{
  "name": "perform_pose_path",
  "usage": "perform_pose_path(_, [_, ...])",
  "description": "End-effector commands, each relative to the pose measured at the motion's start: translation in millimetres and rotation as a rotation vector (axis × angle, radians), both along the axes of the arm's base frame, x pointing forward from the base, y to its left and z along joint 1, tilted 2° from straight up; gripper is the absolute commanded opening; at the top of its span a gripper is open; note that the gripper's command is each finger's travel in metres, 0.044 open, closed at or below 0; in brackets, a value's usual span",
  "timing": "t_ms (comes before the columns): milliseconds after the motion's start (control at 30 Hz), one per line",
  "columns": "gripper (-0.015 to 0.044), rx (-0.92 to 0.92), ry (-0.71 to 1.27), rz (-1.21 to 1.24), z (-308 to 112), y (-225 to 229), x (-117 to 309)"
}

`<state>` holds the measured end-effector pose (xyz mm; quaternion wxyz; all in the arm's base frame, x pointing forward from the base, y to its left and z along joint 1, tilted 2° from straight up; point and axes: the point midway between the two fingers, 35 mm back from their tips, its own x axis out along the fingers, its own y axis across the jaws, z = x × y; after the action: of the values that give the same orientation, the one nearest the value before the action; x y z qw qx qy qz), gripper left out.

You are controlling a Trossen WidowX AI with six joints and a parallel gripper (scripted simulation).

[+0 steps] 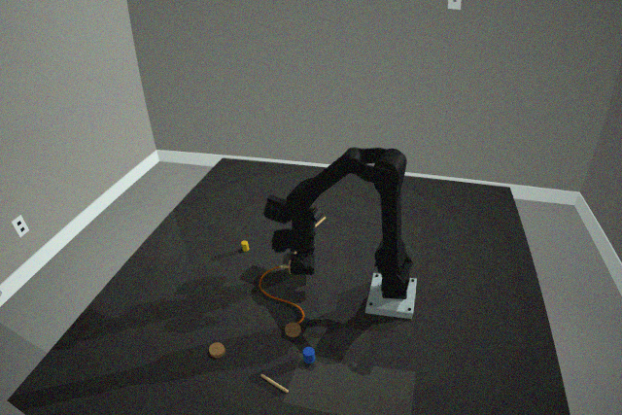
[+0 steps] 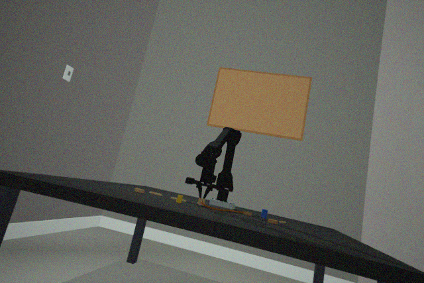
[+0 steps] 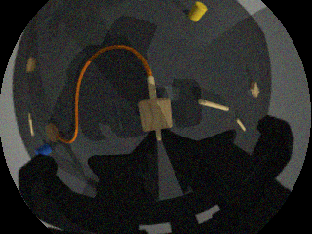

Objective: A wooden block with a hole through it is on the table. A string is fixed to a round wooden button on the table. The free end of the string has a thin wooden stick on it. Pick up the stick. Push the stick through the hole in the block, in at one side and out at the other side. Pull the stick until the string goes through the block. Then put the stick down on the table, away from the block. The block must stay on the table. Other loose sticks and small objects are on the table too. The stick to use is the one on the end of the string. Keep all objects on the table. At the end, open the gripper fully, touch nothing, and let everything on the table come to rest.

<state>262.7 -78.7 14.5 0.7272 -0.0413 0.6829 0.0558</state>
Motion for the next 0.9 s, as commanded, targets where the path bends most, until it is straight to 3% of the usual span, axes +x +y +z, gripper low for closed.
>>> perform_pose_path(0, [0.0000, 0.001, -0.001, -0.003, 0, 0, -3])
perform_pose_path(867, [0.0000, -0.001, 0.001, -0.003, -1, -3, -30])
